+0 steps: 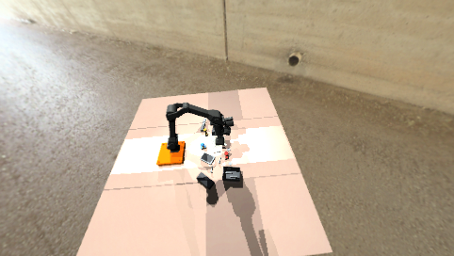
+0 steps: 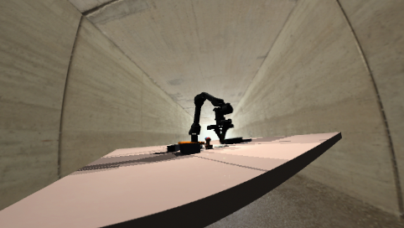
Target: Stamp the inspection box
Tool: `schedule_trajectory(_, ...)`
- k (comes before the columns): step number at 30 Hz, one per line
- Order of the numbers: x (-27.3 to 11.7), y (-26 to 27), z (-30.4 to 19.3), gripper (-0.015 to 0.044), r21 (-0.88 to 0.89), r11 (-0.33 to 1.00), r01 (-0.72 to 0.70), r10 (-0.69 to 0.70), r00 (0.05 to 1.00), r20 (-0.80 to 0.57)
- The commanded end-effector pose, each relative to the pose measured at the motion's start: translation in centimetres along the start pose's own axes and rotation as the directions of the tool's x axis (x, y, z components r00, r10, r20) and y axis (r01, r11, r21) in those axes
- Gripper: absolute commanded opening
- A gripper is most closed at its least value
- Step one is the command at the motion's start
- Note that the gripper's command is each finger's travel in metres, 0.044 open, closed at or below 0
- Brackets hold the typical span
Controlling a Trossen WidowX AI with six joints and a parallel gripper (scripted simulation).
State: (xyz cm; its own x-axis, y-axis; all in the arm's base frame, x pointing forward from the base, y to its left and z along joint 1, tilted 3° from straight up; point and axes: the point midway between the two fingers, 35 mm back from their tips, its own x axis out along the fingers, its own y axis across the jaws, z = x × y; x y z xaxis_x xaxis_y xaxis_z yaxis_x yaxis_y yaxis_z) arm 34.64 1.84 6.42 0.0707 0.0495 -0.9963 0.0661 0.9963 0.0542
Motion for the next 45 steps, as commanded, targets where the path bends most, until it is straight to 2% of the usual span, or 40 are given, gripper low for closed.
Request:
schedule_trajectory(1,0.3,-0.1,-0.1,0.0000,0.007,1.000,0.004,-0.004,1.000,-0.002)
schedule_trajectory(45,1.9,-0.1,-0.2,0.0000,0.006,1.000,0.004,-0.004,1.000,-0.001)
